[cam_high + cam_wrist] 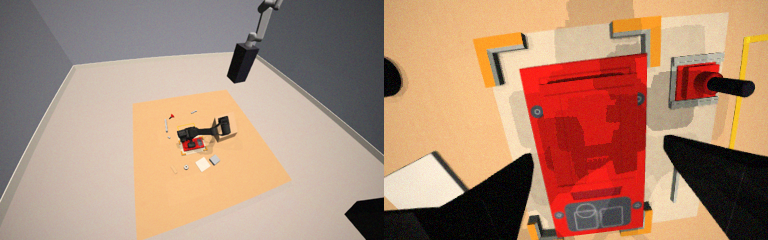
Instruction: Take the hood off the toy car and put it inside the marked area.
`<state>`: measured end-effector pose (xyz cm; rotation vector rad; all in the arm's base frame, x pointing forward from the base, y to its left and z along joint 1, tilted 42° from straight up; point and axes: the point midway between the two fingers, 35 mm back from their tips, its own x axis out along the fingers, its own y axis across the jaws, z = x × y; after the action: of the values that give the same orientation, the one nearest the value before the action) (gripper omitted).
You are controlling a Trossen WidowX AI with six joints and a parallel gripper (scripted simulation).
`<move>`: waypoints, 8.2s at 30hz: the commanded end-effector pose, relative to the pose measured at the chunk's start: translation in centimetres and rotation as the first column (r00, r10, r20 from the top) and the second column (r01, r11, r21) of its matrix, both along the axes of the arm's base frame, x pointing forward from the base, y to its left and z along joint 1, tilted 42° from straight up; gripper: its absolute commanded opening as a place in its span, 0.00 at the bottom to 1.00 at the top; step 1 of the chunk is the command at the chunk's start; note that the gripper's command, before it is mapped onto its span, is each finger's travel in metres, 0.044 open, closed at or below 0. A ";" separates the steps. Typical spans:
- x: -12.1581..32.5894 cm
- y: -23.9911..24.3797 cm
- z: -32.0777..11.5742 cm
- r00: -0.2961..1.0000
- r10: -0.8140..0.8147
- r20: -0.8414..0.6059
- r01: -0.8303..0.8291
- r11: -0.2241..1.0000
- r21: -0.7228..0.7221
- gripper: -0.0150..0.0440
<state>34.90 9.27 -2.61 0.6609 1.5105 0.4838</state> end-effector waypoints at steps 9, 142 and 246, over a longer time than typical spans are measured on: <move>-0.2 0.7 -0.7 1.000 -0.004 -0.008 0.004 1.000 0.007 1.00; -0.4 -6.7 -1.3 1.000 -0.009 -0.010 0.009 1.000 -0.019 0.25; -5.1 -14.7 -15.0 1.000 -0.001 -0.002 0.001 1.000 -0.012 0.25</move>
<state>29.84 -5.65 -17.51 0.6432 1.5147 0.4743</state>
